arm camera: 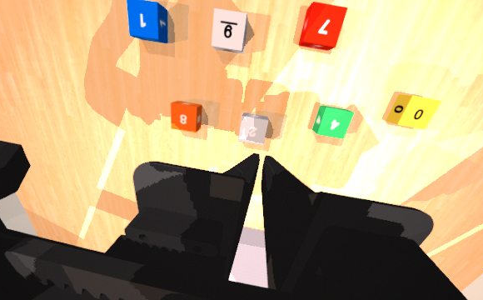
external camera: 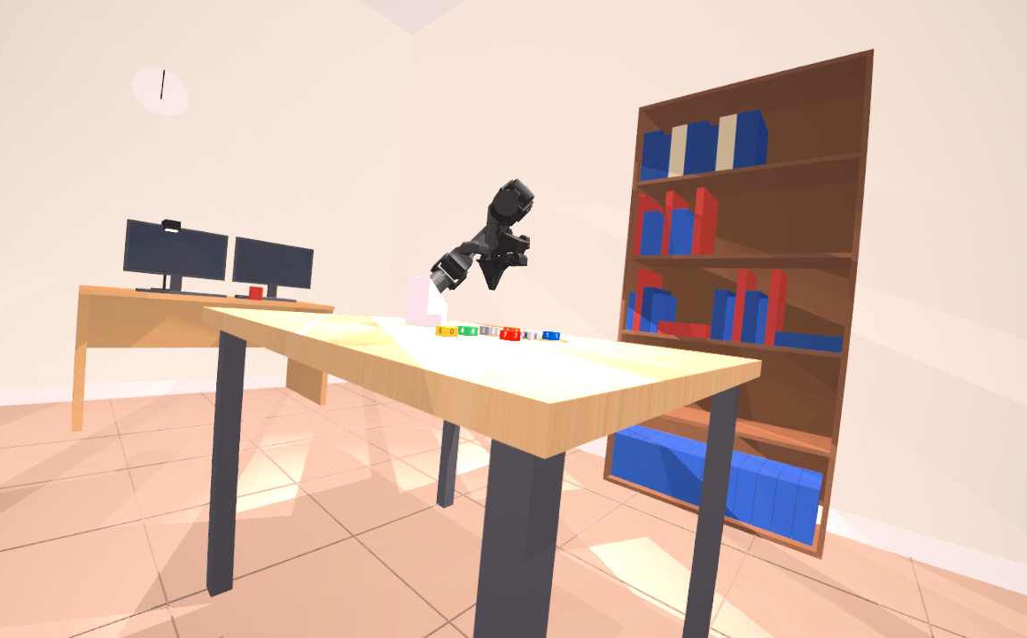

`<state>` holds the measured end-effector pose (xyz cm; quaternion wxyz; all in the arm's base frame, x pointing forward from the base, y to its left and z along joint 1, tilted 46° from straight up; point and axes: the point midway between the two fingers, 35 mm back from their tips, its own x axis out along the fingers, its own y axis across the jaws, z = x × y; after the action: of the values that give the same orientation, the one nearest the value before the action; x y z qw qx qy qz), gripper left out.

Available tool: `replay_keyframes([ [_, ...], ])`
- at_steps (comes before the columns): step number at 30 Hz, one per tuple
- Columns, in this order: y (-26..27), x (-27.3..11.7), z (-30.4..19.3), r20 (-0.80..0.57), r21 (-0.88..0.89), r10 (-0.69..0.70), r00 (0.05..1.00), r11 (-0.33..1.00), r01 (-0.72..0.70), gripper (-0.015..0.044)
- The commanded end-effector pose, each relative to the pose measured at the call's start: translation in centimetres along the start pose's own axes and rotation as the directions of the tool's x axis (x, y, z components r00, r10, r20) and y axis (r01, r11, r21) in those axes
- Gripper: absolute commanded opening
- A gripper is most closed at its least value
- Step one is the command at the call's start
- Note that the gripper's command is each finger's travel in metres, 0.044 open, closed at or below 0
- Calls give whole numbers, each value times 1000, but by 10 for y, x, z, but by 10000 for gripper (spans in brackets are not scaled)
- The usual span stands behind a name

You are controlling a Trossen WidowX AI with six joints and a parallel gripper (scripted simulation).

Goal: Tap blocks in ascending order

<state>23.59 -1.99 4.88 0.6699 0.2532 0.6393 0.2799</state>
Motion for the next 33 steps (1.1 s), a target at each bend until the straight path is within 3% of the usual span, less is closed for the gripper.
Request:
replay_keyframes([
  [1,4,54,-7,-17,5,17,1000,1000,-17,20],
  [33,6,94,-9,-18,4,21,1000,1000,-21,20],
])
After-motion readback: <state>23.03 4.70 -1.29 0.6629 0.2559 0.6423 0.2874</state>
